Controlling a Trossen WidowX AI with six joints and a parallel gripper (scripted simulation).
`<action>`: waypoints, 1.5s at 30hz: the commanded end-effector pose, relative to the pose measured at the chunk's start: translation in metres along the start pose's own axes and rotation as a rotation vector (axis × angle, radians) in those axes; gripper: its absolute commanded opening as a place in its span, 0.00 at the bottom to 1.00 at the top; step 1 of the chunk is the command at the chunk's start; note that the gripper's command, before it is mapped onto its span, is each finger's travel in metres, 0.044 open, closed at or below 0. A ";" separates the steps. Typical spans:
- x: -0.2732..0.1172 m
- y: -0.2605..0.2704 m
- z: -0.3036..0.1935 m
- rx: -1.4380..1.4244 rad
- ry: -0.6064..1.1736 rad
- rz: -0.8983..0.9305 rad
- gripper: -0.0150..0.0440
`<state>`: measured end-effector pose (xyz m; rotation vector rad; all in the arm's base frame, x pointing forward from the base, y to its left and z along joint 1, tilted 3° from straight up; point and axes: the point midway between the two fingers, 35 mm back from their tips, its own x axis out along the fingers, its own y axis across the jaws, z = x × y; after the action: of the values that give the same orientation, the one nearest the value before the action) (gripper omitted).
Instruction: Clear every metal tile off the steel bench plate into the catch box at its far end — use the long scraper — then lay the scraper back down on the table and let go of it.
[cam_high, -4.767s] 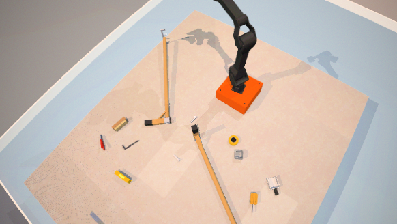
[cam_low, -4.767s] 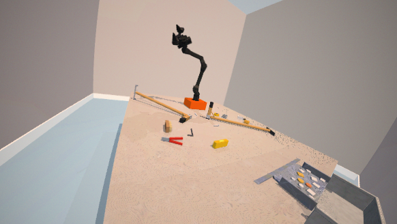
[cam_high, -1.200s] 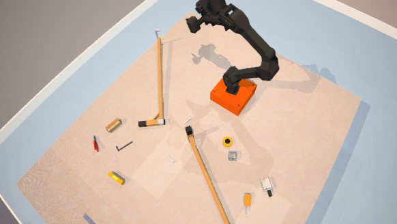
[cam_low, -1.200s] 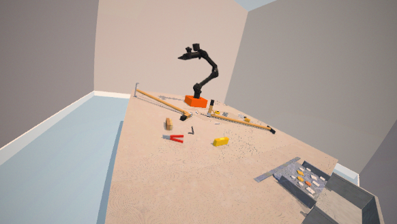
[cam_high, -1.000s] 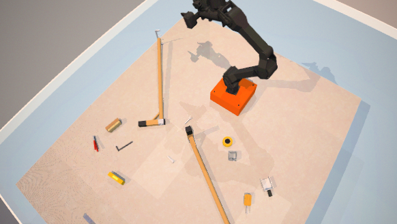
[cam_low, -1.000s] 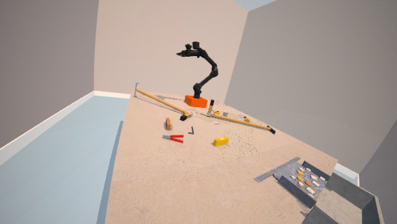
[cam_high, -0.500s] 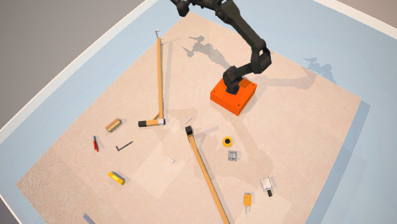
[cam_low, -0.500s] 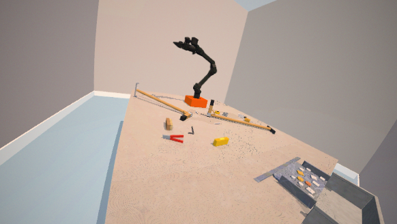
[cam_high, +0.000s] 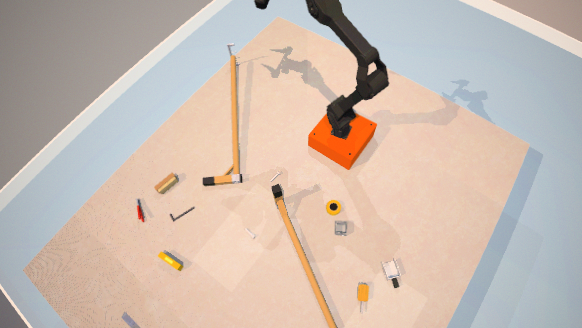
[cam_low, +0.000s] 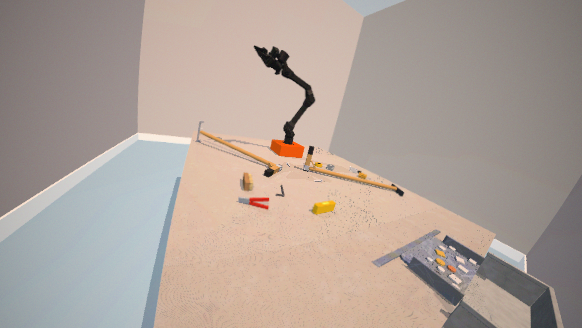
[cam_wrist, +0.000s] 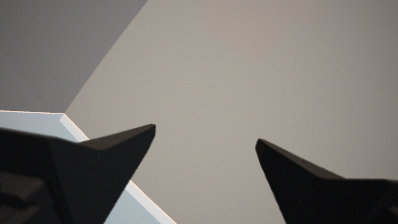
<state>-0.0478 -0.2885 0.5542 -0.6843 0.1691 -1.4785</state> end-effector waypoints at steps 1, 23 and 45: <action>0.010 -0.005 0.006 -0.088 -0.069 0.025 1.00; 0.024 -0.018 0.041 -0.682 -0.445 0.119 1.00; 0.014 -0.012 0.016 -1.358 -0.709 0.221 1.00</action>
<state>-0.0417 -0.2906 0.5861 -2.0774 0.6415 -0.7220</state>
